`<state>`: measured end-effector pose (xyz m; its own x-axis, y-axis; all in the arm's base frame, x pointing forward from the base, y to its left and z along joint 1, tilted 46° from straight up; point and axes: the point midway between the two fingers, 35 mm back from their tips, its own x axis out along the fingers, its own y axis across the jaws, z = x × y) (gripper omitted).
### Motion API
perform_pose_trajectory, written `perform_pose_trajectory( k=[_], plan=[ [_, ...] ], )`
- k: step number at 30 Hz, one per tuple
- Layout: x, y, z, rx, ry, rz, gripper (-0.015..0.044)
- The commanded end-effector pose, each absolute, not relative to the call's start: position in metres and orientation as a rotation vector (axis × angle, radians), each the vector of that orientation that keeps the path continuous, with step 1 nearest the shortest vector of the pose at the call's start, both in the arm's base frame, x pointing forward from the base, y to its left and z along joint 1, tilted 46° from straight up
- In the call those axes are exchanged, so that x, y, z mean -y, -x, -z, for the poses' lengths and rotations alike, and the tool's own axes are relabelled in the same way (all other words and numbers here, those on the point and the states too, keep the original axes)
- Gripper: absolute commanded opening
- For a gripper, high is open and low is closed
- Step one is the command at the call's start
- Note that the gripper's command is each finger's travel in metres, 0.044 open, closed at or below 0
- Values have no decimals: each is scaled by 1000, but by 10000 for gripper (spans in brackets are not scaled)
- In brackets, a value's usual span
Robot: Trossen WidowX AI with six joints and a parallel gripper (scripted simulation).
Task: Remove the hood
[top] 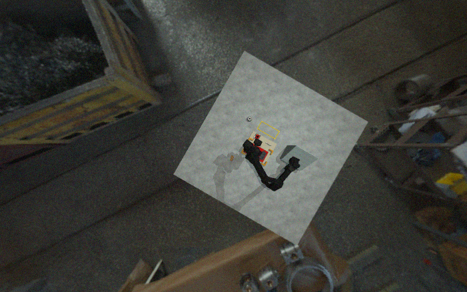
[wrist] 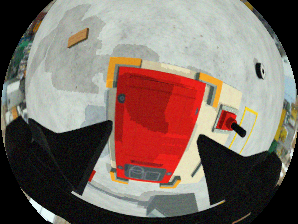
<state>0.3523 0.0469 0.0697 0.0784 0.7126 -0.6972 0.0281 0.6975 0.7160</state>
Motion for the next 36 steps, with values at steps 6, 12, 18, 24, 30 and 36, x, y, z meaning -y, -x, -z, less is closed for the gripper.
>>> perform_pose_trajectory(
  k=[6, 12, 18, 24, 30, 36],
  plan=[
    [-51, -351, -66, -1422, -670, -573, 440],
    [-53, -351, -64, -1422, -670, -573, 440],
    [-55, -351, -62, -1422, -670, -573, 440],
    [-57, -352, -60, -1422, -670, -574, 440],
    [-59, -352, -58, -1422, -671, -574, 440],
    [-61, -352, -56, -1422, -671, -574, 440]
  ],
)
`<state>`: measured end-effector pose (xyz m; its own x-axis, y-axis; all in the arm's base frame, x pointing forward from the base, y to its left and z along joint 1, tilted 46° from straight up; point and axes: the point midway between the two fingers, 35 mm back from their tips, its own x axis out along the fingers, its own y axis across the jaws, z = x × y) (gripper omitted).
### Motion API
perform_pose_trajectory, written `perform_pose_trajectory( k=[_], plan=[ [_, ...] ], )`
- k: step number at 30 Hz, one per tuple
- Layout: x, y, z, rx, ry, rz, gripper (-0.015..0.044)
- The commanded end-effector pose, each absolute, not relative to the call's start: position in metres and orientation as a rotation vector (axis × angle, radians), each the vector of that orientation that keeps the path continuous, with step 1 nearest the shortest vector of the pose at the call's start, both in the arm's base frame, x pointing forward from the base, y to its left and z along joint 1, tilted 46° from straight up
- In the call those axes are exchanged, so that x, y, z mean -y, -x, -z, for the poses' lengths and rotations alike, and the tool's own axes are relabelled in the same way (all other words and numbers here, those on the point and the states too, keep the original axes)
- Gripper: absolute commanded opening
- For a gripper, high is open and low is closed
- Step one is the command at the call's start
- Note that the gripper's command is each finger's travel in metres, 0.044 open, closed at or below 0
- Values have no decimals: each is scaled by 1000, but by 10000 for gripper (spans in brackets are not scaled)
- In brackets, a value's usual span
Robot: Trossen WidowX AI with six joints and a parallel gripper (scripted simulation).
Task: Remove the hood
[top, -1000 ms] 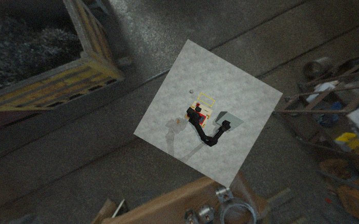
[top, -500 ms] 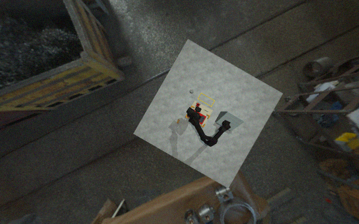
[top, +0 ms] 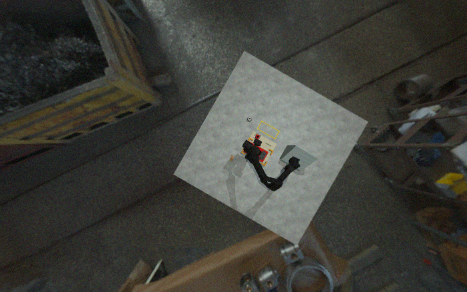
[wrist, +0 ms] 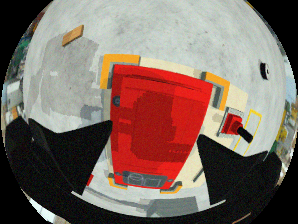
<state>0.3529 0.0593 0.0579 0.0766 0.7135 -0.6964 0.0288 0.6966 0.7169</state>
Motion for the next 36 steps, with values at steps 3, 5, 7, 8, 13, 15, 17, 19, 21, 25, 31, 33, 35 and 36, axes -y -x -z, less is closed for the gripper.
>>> perform_pose_trajectory(
  k=[3, 5, 7, 8, 13, 15, 17, 19, 21, 25, 31, 33, 35, 36],
  plan=[
    [-62, -352, -55, -1422, -671, -574, 440],
    [-63, -352, -54, -1422, -671, -574, 440],
    [-64, -352, -54, -1422, -671, -574, 440],
    [-64, -352, -53, -1422, -671, -574, 440],
    [-62, -353, -55, -1418, -664, -574, 328],
    [-62, -353, -55, -1418, -664, -574, 315],
    [-62, -353, -55, -1418, -664, -574, 302],
    [-62, -353, -55, -1418, -664, -574, 288],
    [-62, -353, -55, -1418, -664, -574, 275],
    [-61, -353, -56, -1419, -664, -574, 170],
    [-59, -353, -58, -1419, -664, -574, 12],
    [-58, -353, -59, -1419, -664, -574, 0],
    [-57, -353, -60, -1419, -663, -573, 0],
    [-56, -353, -61, -1419, -663, -573, 0]
  ],
)
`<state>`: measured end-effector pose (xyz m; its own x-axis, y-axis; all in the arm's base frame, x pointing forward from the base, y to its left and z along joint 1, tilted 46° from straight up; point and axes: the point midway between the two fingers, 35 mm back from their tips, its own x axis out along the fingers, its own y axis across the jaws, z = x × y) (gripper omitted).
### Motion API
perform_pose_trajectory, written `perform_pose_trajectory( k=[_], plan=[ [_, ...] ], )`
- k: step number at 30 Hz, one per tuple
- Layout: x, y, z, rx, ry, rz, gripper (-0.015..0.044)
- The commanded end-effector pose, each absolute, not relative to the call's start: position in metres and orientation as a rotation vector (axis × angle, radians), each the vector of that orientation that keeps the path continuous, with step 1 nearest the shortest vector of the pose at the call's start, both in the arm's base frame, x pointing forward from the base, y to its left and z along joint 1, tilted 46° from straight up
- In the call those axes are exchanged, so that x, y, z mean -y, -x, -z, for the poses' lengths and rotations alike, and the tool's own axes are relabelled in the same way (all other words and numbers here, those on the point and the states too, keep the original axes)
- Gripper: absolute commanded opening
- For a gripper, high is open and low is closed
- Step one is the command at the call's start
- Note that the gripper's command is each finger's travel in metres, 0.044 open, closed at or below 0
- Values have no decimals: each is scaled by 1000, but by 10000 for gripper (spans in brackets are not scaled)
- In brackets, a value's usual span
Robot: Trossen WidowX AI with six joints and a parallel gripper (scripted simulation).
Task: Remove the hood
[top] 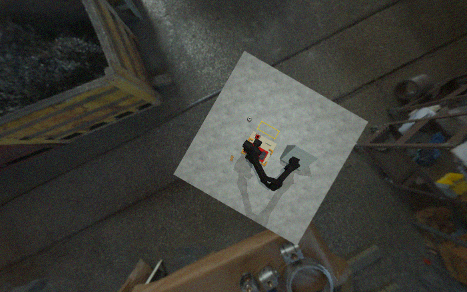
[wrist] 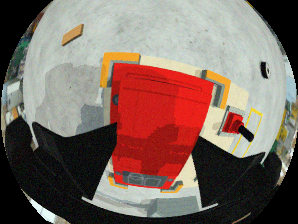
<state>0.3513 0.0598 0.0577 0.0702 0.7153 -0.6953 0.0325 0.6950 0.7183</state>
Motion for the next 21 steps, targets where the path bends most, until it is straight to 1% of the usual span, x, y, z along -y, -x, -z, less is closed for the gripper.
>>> perform_pose_trajectory(
  k=[1, 21],
  plan=[
    [-56, -353, -61, -1419, -663, -573, 0],
    [-46, -352, -70, -1419, -664, -573, 0]
  ],
)
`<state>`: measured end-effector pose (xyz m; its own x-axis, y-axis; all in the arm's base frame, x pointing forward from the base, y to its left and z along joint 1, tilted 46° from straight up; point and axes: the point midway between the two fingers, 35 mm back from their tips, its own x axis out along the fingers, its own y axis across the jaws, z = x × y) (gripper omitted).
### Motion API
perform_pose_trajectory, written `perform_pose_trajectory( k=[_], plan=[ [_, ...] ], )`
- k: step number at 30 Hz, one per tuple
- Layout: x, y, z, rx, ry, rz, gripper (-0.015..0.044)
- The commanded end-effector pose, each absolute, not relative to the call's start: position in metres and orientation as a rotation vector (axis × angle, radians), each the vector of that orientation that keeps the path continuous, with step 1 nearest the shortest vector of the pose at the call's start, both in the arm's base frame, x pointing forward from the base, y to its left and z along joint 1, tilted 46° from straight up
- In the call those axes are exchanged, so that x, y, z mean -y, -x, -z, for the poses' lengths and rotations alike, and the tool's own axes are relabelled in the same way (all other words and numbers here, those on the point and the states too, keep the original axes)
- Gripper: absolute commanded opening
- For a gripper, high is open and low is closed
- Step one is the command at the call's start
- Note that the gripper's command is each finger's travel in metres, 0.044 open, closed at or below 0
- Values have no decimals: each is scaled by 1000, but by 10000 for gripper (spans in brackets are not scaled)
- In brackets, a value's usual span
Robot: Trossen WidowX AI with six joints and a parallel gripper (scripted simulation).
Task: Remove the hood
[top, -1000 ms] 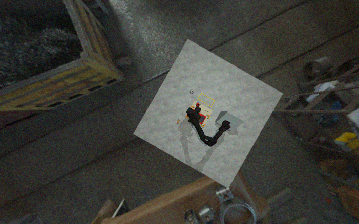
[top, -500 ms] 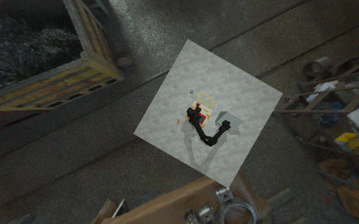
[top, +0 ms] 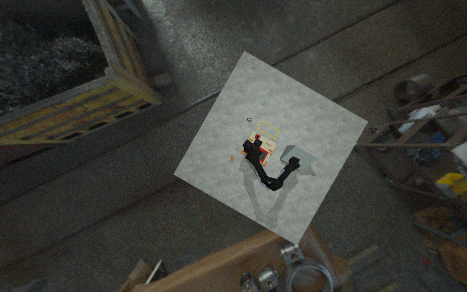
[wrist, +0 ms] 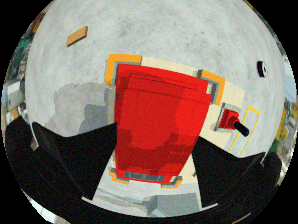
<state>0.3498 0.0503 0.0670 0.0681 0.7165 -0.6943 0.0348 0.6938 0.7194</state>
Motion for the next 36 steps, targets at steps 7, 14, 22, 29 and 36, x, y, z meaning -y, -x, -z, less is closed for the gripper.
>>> perform_pose_trajectory(
  k=[7, 14, 22, 29, 36],
  plan=[
    [-43, -351, -73, -1420, -664, -573, 0],
    [-36, -351, -80, -1420, -663, -572, 0],
    [-10, -348, -105, -1421, -663, -571, 0],
    [-1, -349, -87, -1424, -665, -563, 0],
    [40, -348, -52, -1426, -654, -547, 0]
  ],
)
